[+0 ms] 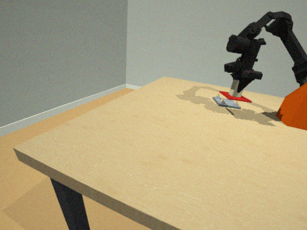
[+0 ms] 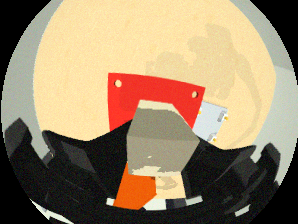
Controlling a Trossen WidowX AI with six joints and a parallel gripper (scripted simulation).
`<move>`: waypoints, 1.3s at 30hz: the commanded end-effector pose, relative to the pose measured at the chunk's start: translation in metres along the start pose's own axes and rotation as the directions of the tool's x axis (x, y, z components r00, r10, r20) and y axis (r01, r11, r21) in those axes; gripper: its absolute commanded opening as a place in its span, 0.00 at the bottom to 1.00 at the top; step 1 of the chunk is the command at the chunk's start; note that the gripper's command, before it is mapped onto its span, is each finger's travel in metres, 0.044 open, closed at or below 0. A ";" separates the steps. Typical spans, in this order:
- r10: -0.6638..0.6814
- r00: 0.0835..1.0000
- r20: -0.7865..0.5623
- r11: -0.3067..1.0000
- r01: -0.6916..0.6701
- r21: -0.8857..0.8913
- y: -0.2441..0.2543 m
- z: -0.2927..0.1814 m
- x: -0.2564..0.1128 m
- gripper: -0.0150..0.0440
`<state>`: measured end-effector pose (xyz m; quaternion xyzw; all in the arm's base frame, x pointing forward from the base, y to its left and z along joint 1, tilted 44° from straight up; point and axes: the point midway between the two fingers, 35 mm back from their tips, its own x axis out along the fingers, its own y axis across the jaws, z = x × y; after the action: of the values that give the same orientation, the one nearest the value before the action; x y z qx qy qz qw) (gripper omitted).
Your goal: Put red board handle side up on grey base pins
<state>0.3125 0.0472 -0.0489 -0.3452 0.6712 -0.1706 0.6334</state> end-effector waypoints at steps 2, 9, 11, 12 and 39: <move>-0.001 1.000 -0.002 1.000 0.001 -0.003 -0.015 -0.002 0.000 0.25; 0.001 1.000 0.000 1.000 -0.001 0.003 -0.034 -0.003 -0.001 0.25; 0.001 1.000 0.000 1.000 -0.001 0.004 -0.039 -0.004 -0.001 0.25; 0.001 1.000 0.000 1.000 -0.001 0.005 -0.042 -0.004 -0.001 0.25; -0.007 1.000 -0.001 1.000 0.007 0.030 -0.109 -0.022 -0.001 0.25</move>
<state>0.3200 -0.0258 0.0218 -0.3351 0.6671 -0.1822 0.6399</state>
